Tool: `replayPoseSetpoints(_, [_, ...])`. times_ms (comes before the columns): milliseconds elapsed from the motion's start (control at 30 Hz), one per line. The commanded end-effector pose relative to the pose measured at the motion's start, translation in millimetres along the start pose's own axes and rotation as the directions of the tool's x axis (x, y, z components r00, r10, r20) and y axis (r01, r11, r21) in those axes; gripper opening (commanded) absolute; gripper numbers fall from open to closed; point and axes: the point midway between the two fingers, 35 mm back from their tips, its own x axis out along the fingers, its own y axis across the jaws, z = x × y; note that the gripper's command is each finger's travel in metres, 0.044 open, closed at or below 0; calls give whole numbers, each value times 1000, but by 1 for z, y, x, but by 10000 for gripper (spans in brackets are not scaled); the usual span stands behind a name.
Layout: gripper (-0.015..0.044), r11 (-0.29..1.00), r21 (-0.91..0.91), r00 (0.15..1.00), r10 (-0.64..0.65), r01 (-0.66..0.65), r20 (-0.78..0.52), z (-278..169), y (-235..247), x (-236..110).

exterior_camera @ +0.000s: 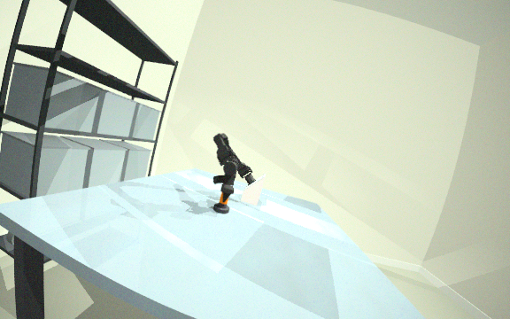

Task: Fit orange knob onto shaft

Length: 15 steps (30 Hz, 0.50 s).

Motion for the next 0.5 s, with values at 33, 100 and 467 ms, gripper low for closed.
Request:
replayPoseSetpoints(33, [131,1000,0,1000,0,0,-1,0,0,0])
replayPoseSetpoints(100, [184,1000,0,1000,0,0,-1,0,0,0])
replayPoseSetpoints(467, [440,1000,0,1000,0,0,-1,0,0,0])
